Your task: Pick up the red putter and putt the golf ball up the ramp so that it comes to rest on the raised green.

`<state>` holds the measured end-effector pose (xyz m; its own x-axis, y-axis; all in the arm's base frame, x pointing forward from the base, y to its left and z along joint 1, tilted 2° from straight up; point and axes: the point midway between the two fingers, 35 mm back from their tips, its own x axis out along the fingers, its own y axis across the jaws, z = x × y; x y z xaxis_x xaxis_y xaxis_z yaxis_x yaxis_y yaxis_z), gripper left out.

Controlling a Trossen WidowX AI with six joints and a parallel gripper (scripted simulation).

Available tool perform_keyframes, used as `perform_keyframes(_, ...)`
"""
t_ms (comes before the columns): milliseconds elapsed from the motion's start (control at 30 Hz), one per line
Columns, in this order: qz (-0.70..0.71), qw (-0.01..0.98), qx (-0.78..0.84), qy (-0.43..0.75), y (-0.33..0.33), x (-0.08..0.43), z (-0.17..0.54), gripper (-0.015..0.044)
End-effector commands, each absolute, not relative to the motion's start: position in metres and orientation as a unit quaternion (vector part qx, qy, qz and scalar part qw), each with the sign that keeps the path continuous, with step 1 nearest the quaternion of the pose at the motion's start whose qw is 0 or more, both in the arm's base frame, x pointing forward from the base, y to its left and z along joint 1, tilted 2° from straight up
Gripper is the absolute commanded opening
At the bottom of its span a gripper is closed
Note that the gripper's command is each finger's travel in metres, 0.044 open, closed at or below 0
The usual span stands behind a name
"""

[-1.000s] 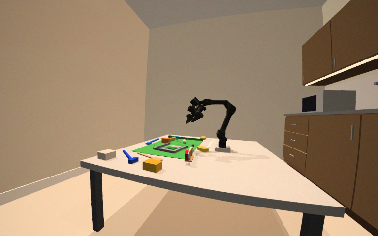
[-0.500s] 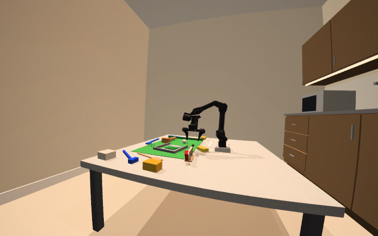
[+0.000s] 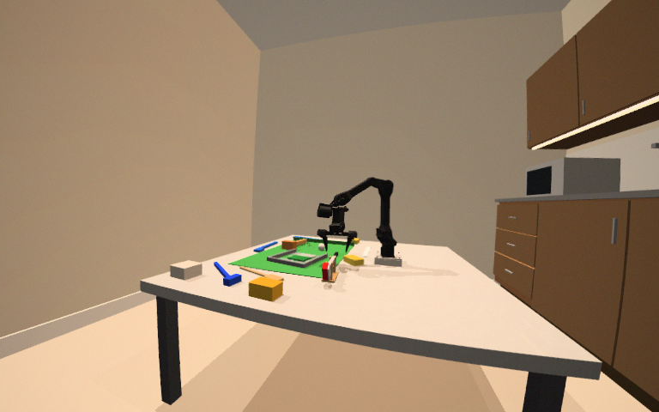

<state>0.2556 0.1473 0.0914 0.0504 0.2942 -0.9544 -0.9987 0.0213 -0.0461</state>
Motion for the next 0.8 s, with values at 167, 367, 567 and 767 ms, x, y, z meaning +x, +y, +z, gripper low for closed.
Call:
perform_keyframes(167,0.552,0.585,-0.433,0.408,0.148,0.258,0.066,0.0440)
perform_keyframes(367,0.552,0.585,-0.433,0.408,0.148,0.258,0.063,0.0440)
perform_keyframes(567,0.552,0.585,-0.433,0.408,0.149,0.259,0.054,0.0440)
perform_keyframes(767,0.552,0.585,-0.433,0.408,0.149,0.259,0.045,0.0440)
